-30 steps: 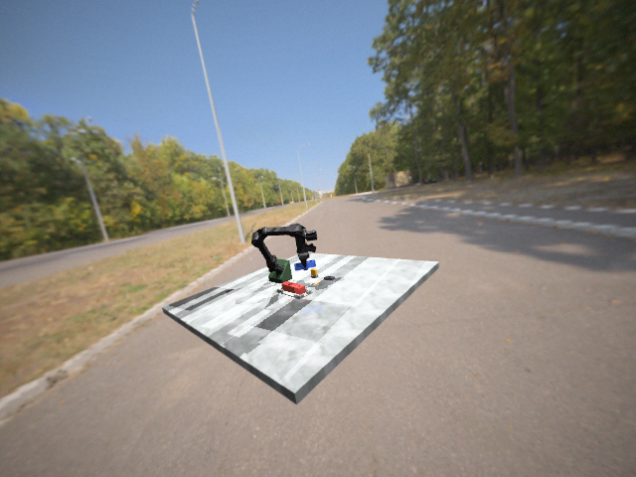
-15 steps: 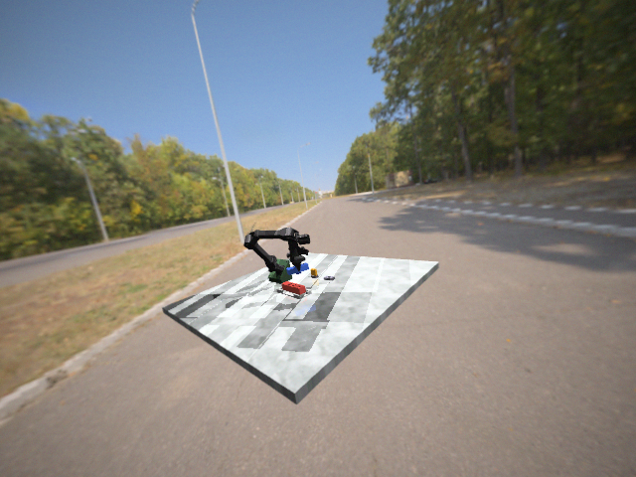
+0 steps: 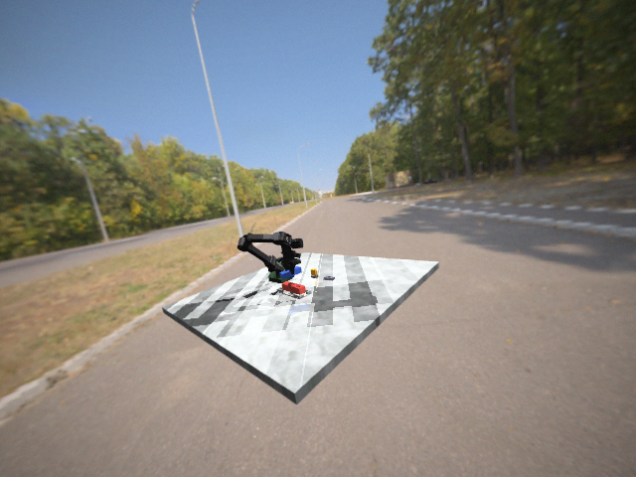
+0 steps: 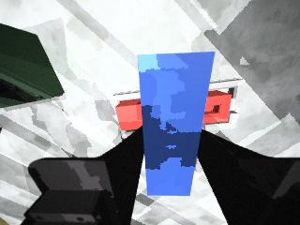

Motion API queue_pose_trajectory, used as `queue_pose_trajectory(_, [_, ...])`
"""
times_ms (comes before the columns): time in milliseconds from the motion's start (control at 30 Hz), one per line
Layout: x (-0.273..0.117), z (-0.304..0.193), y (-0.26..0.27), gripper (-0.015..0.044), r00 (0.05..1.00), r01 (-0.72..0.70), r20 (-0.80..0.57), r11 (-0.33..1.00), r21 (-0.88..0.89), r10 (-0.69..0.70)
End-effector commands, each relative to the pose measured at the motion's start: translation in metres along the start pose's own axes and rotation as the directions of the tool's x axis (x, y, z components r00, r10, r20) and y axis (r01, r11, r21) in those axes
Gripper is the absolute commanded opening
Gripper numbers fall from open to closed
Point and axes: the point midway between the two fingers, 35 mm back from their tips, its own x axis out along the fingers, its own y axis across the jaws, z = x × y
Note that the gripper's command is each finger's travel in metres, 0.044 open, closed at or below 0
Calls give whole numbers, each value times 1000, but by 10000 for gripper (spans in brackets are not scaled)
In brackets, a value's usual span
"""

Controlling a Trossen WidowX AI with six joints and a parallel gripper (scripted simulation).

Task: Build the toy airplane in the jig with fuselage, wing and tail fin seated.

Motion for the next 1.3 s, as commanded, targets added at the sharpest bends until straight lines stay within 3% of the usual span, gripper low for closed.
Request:
queue_pose_trajectory(0, [6, -11, 9, 0, 1000, 5, -7, 997, -81, -5])
queue_pose_trajectory(67, [6, -12, 11, 0, 1000, 5, -7, 996, -92, -5])
queue_pose_trajectory(333, [6, -12, 11, 195, 1000, 5, -7, 996, -92, -5])
queue_pose_trajectory(1267, [20, -13, 9, 195, 1000, 5, -6, 996, -92, -6])
